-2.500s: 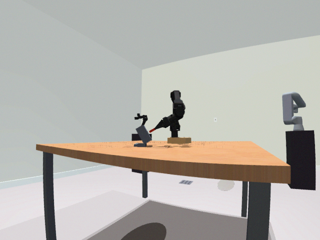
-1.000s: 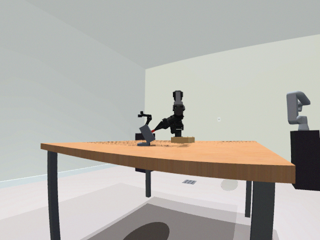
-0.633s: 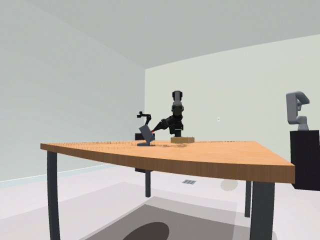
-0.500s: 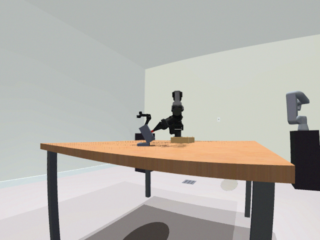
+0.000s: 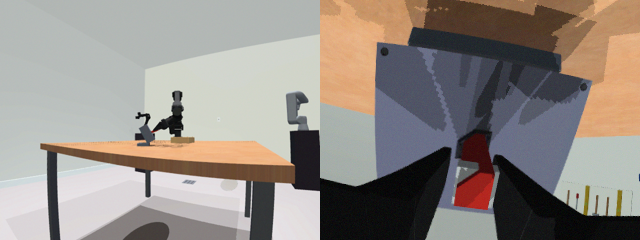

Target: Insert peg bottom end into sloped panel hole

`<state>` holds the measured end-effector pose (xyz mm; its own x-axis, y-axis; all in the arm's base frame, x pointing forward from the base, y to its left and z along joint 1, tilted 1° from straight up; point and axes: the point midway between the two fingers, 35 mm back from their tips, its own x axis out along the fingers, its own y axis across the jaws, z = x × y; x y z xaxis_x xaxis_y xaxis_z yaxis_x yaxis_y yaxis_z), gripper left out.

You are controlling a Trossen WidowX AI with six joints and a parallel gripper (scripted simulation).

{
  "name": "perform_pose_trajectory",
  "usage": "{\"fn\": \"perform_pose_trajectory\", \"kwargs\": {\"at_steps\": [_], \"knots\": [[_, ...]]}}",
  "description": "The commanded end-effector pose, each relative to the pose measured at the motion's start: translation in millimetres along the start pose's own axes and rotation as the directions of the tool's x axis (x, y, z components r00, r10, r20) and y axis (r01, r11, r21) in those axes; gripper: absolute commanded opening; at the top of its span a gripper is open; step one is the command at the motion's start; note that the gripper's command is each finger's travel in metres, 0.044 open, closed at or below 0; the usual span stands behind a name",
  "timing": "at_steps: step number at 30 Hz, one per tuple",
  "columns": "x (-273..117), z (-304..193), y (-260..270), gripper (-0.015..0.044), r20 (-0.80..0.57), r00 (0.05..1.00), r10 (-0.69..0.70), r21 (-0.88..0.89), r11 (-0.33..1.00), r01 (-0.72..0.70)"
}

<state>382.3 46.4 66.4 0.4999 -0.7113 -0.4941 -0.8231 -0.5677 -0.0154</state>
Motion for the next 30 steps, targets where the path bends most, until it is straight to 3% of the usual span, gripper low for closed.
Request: {"fn": "perform_pose_trajectory", "kwargs": {"at_steps": [1,10,30], "knots": [[-0.1,0.0,0.0,0.021,0.0,1.0,0.0,0.0,1.0,0.0],[-3.6,0.5,-0.5,0.044,0.002,1.0,0.0,0.0,1.0,0.0],[-32.5,4.6,-3.7,0.044,0.014,1.0,-0.001,0.0,1.0,0.001]]}}
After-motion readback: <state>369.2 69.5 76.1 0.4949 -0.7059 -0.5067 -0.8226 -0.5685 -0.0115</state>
